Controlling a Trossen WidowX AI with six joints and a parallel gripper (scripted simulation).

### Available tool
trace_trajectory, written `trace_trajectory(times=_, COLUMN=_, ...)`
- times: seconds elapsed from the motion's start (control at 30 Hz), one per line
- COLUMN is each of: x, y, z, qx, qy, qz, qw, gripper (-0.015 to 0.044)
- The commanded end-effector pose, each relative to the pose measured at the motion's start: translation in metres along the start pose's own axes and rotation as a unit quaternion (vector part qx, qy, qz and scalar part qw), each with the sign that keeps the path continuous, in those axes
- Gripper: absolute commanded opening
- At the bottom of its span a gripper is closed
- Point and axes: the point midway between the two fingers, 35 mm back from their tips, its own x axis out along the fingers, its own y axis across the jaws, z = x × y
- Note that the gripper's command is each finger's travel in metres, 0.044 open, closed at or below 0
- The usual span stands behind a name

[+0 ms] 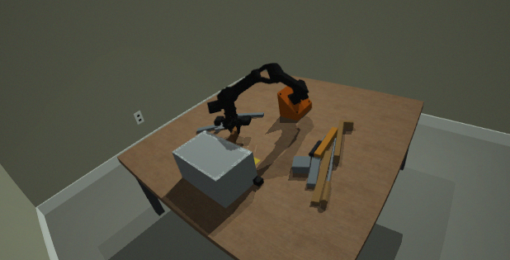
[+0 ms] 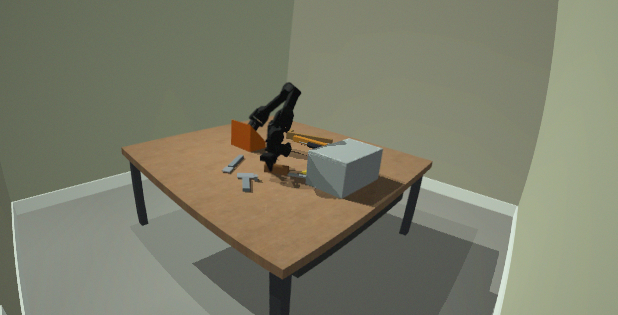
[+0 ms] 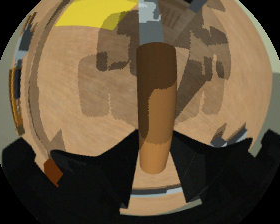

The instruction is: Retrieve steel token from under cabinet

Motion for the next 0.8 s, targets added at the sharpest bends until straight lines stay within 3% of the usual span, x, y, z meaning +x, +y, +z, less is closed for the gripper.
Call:
trace_trajectory(times=0.0, x=0.000, y=0.000, z=0.009, qx=-0.001, qy=-0.002, qz=0.000, qw=1.000, gripper=0.0000)
trace_trajectory(times=0.77, x=0.000, y=0.001, z=0.042, qx=-0.002, qy=-0.003, qz=0.000, qw=1.000, gripper=0.0000)
